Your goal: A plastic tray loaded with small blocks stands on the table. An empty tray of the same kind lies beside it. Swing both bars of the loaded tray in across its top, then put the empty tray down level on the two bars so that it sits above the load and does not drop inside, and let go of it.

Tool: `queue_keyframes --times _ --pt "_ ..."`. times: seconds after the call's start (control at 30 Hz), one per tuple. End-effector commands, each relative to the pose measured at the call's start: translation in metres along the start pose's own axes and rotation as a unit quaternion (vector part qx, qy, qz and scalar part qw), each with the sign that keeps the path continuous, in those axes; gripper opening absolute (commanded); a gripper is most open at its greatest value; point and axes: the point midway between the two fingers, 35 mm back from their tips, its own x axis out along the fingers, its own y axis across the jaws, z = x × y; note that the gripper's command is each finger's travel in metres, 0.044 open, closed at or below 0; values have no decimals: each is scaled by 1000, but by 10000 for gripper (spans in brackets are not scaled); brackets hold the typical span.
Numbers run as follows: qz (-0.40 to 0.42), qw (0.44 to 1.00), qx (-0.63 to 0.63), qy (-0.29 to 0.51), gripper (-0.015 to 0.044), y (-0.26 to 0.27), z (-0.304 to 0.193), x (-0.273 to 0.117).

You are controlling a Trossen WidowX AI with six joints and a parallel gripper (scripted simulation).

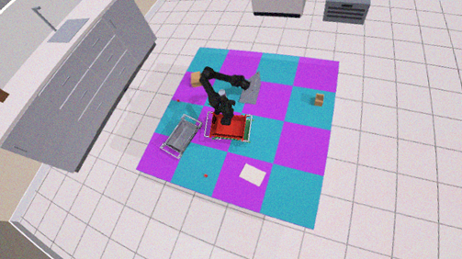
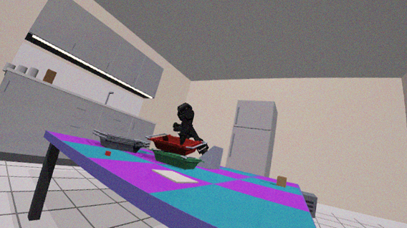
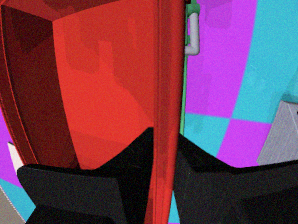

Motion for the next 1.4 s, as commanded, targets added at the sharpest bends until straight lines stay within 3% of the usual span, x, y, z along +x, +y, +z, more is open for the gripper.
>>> queue_keyframes --times 0.0,1.37 --pt "-15 1000 -8 3 0 -6 -2 6" --pt "-15 1000 -8 3 0 -10 -5 12"
